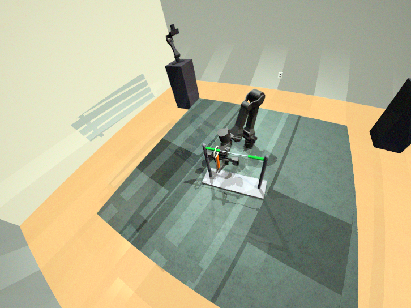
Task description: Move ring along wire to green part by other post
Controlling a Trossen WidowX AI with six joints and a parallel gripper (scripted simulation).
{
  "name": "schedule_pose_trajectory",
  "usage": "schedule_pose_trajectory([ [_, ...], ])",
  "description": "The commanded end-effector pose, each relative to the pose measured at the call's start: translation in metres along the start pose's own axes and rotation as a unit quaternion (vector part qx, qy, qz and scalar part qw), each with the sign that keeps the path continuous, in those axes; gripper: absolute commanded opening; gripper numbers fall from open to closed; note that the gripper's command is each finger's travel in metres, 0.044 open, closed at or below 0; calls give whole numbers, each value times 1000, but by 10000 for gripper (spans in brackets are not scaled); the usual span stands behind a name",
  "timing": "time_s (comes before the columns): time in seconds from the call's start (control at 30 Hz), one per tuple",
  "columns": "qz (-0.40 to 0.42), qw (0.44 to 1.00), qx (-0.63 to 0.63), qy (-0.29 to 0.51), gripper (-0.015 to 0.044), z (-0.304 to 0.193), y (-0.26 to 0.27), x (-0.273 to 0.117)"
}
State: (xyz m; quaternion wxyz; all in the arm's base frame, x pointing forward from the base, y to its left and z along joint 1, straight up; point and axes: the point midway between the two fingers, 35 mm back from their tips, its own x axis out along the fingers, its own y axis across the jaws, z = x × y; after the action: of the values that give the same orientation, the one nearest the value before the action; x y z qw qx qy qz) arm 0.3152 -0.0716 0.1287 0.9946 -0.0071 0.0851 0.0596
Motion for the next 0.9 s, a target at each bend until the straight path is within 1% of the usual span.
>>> schedule_pose_trajectory([
  [0.0, 1, 1000, -6, -5, -150, 10, 0, -1],
  [0.87, 2, 1000, -7, -5, -150, 15, 5, -2],
])
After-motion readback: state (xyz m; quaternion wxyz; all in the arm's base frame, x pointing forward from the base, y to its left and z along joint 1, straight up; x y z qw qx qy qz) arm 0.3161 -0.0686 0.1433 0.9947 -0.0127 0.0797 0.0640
